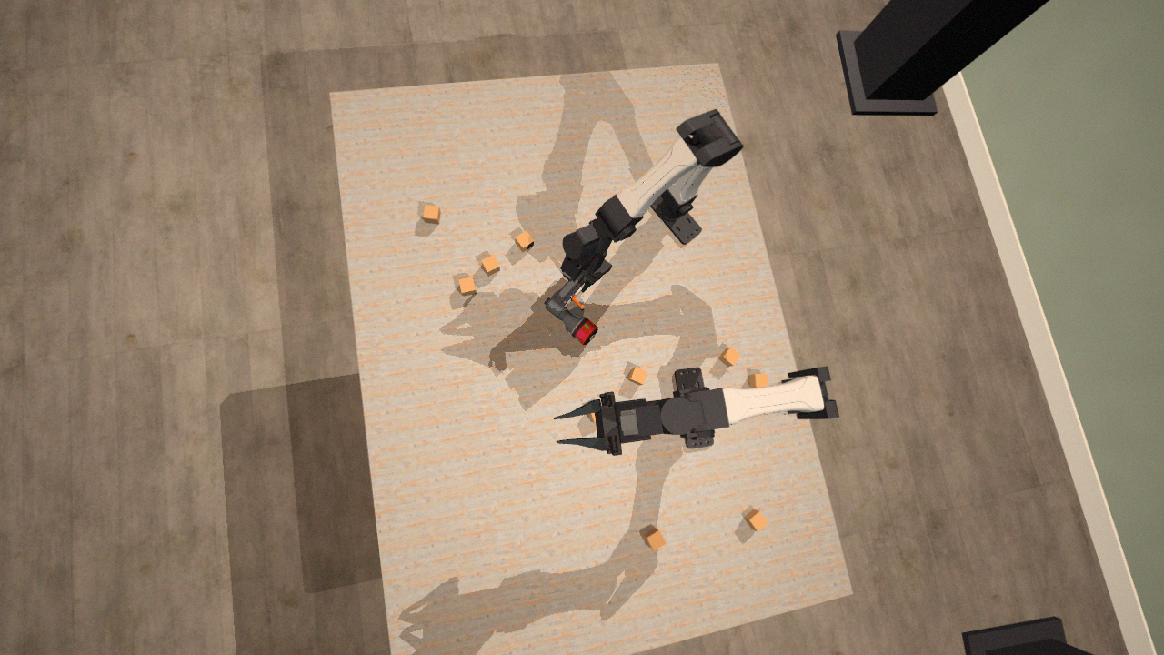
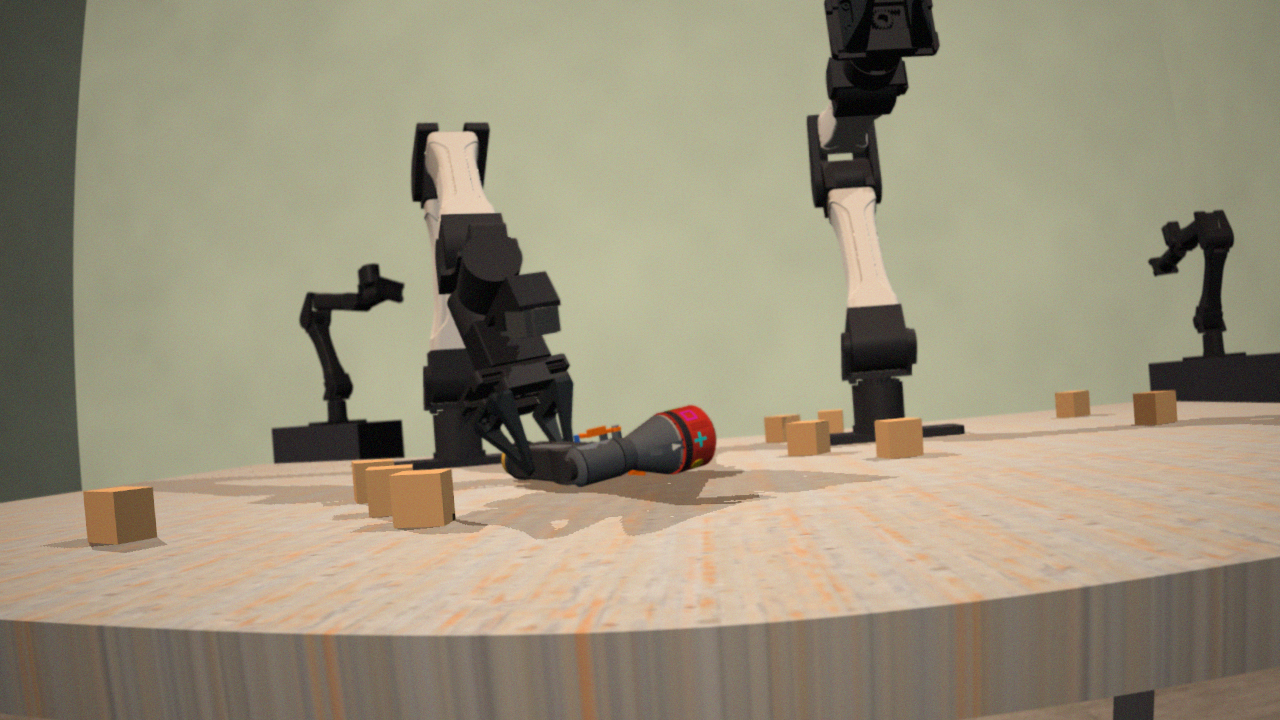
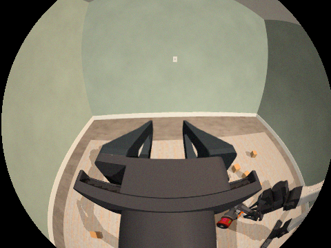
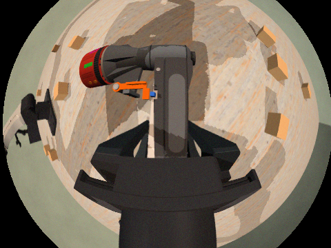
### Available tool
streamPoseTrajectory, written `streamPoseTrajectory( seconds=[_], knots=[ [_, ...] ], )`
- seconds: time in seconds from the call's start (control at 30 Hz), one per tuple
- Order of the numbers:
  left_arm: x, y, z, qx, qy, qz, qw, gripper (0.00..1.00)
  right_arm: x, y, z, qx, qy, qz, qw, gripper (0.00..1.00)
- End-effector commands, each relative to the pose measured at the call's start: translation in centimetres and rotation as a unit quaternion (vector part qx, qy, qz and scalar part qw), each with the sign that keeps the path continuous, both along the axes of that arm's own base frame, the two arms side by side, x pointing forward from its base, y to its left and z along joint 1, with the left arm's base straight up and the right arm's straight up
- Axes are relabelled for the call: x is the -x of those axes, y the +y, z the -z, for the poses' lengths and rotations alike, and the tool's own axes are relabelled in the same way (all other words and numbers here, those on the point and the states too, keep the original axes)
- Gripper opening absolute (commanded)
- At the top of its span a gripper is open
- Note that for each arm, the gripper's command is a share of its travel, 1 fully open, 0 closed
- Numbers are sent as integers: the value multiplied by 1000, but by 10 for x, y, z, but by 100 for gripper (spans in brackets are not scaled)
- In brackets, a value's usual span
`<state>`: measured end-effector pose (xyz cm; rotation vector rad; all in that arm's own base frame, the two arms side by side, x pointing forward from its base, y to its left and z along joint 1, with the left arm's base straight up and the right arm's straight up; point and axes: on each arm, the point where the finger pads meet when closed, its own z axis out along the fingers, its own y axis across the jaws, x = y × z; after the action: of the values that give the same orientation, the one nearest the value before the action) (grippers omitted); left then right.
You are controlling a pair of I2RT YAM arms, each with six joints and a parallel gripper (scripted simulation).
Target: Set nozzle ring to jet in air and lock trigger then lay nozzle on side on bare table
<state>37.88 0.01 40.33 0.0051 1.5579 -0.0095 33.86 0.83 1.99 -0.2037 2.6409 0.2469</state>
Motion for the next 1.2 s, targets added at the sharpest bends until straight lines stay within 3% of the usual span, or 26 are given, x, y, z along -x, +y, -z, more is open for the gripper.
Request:
streamPoseTrajectory(
  seconds=[0.0,0.13,0.5,0.77,0.83,0.93,1.03,1.07,1.17],
  knots=[
    [-2,-2,-22,4,-27,4,1000,37,-29,1,-31,-4,-65,-2,998,50],
    [-2,-2,-22,4,-27,4,1000,37,-14,3,-6,-8,-28,-2,1000,50],
    [-2,-2,-22,4,-27,4,1000,37,-16,1,-13,-5,-38,-2,999,50],
    [-2,-2,-22,4,-27,4,1000,37,-22,-1,-33,-1,-57,-8,998,50],
    [-2,-2,-22,4,-27,4,1000,37,-15,1,-29,-2,-52,-9,999,50],
    [-2,-2,-22,4,-27,4,1000,37,-2,-7,-46,-3,-37,-7,999,50],
    [-2,-2,-22,4,-27,4,1000,37,-12,-9,-51,0,-58,-2,998,50],
    [-2,-2,-22,4,-27,4,1000,37,5,-8,-49,-4,-32,-7,999,50],
    [-2,-2,-22,4,-27,4,1000,37,11,-11,-62,-3,-33,-7,999,50]
  ],
)
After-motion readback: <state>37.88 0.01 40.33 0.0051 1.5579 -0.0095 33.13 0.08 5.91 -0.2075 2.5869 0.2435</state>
